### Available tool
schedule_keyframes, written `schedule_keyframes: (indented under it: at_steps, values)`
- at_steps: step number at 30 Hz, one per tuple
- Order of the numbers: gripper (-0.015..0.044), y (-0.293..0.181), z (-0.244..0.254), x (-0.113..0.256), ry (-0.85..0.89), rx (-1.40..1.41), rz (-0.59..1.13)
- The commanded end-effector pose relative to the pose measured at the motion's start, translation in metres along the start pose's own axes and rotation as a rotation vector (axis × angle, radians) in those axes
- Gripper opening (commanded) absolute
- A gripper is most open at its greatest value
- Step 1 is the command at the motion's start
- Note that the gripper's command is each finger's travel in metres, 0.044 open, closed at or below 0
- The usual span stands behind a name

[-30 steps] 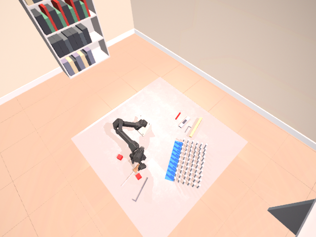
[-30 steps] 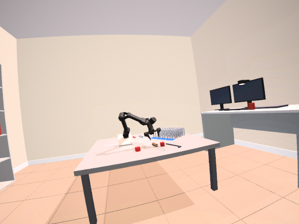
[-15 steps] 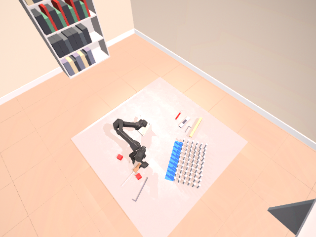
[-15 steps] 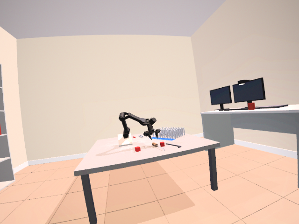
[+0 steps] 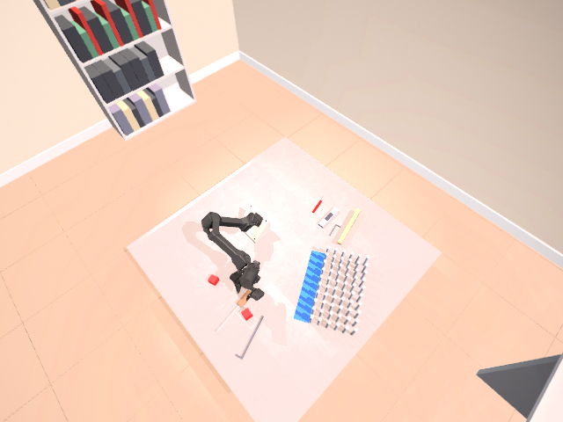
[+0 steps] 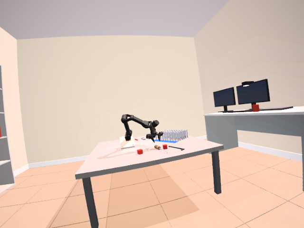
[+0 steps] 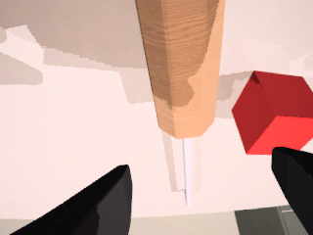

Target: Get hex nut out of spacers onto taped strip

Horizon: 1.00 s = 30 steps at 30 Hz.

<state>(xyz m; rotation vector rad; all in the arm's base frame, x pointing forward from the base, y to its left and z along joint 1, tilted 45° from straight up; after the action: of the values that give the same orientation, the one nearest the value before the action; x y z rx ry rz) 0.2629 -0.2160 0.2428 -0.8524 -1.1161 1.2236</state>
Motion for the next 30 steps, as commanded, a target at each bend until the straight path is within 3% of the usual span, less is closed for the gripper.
schedule_keyframes:
  at_steps: [1, 30]
  values:
    - [0.0280, 0.006, -0.003, -0.005, -0.005, 0.010, -0.005]
    - [0.0280, 0.032, -0.007, -0.043, -0.005, 0.010, -0.003]
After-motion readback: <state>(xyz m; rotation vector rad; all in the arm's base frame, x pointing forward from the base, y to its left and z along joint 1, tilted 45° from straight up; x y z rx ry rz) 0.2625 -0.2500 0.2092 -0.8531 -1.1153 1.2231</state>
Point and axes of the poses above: the point midway between the two fingers, 35 mm back from their tips, its own x axis back along the fingers, its own z axis across the jaws, y = z × x, the point moved 3 cm from there along x, back along the fingers, and after that the axes turned 11 degrees about x, right-handed, at the moved point
